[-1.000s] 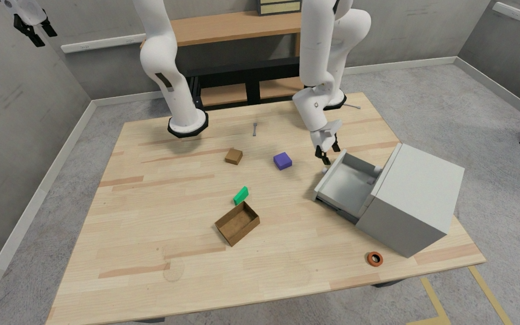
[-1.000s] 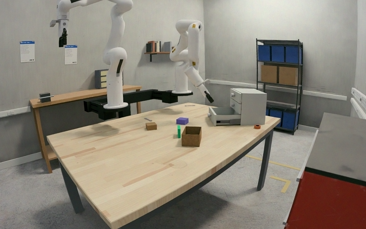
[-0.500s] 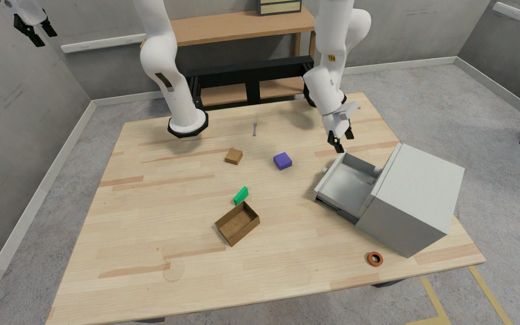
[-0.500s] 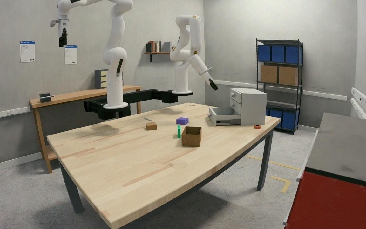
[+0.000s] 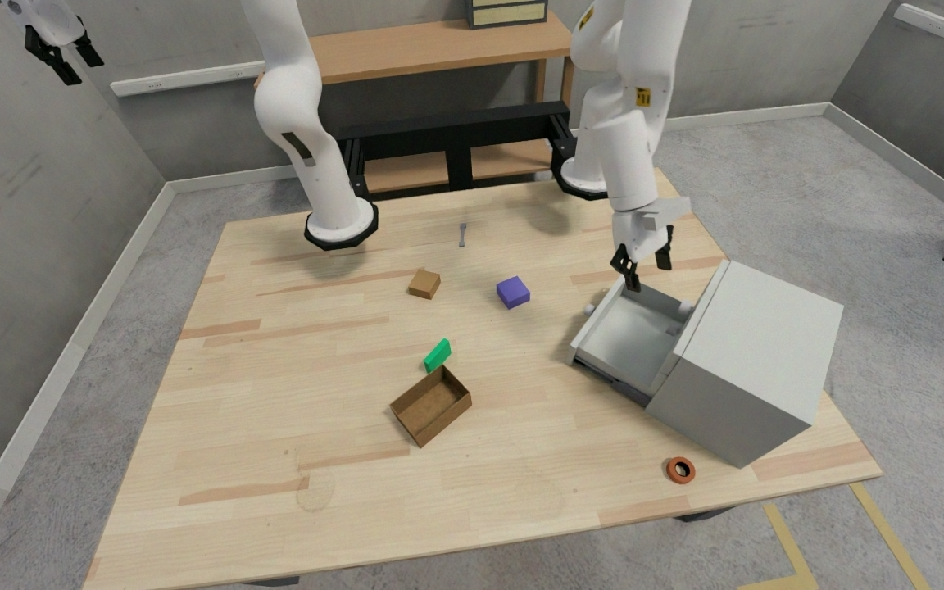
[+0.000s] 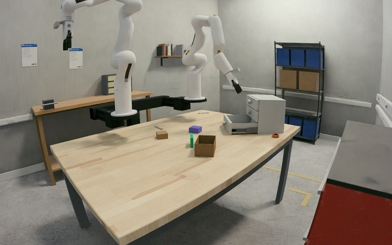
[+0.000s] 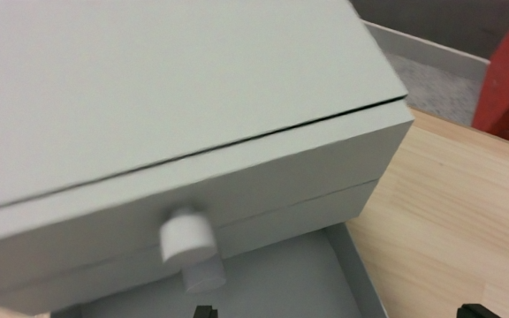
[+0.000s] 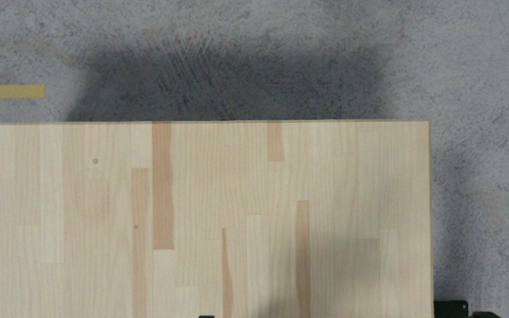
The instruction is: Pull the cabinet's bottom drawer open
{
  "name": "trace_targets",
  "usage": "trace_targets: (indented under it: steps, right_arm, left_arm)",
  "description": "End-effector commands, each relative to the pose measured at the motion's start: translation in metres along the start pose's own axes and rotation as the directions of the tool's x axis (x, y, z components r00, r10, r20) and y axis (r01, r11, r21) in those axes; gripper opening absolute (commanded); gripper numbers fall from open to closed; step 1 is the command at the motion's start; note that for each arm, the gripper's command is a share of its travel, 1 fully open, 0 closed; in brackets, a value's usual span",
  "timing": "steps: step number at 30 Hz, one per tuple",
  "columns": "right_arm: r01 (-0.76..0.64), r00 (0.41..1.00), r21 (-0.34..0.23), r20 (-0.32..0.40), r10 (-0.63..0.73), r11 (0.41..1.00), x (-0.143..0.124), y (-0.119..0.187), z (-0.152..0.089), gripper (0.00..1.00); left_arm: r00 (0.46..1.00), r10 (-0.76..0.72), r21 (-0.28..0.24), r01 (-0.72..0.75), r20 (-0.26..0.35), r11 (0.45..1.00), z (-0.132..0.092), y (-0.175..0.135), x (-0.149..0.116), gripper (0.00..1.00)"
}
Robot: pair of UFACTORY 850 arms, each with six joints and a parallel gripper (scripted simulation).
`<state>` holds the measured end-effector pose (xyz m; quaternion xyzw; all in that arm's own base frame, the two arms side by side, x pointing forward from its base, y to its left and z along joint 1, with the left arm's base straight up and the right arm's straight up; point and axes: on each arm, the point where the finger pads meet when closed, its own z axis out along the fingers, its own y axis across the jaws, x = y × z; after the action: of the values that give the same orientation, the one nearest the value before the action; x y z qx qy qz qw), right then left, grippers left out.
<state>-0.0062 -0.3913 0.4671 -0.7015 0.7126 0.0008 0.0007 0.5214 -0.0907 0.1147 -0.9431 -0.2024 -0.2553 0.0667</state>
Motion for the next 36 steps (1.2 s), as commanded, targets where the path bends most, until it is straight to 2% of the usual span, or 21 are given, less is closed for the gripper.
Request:
trace_targets:
  steps: [1, 5, 7, 9, 15, 22, 24, 26, 29, 36]
  right_arm:
    - [0.000, 1.000, 0.000, -0.002, 0.000, 1.000, 0.000, 0.000, -0.001, 1.00]
    - [0.000, 1.000, 0.000, -0.002, 0.000, 1.000, 0.000, 0.000, -0.001, 1.00]
    - [0.000, 1.000, 0.000, -0.002, 0.000, 1.000, 0.000, 0.000, -0.001, 1.00]
    - [0.000, 1.000, 0.000, -0.002, 0.000, 1.000, 0.000, 0.000, -0.001, 1.00]
    - [0.000, 1.000, 0.000, -0.002, 0.000, 1.000, 0.000, 0.000, -0.001, 1.00]
    - [0.000, 1.000, 0.000, -0.002, 0.000, 1.000, 0.000, 0.000, -0.001, 1.00]
    - [0.000, 1.000, 0.000, -0.002, 0.000, 1.000, 0.000, 0.000, -0.001, 1.00]
    - [0.000, 1.000, 0.000, -0.002, 0.000, 1.000, 0.000, 0.000, -0.001, 1.00]
    - [0.000, 1.000, 0.000, -0.002, 0.000, 1.000, 0.000, 0.000, -0.001, 1.00]
    - [0.000, 1.000, 0.000, -0.002, 0.000, 1.000, 0.000, 0.000, -0.001, 1.00]
  left_arm:
    - [0.987, 0.158, -0.086, -0.154, 0.043, 0.984, 0.020, 0.011, 0.033, 1.00]
    - [0.956, 0.290, -0.145, -0.280, 0.046, 0.949, 0.033, 0.010, 0.059, 1.00]
    - [0.956, 0.290, -0.145, -0.280, 0.046, 0.949, 0.033, 0.010, 0.059, 1.00]
    - [0.913, 0.407, -0.193, -0.392, 0.040, 0.899, 0.044, 0.004, 0.081, 1.00]
    - [0.815, 0.580, -0.255, -0.557, 0.017, 0.791, 0.060, -0.016, 0.115, 1.00]
    - [0.648, 0.762, -0.309, -0.728, -0.018, 0.612, 0.077, -0.059, 0.152, 1.00]
    - [0.648, 0.762, -0.309, -0.728, -0.018, 0.612, 0.077, -0.059, 0.152, 1.00]
    - [0.545, 0.838, -0.330, -0.798, -0.034, 0.505, 0.084, -0.088, 0.169, 1.00]
    - [0.463, 0.885, -0.344, -0.839, -0.045, 0.422, 0.089, -0.112, 0.180, 1.00]
    - [0.224, 0.972, -0.385, -0.905, -0.065, 0.183, 0.099, -0.191, 0.204, 1.00]
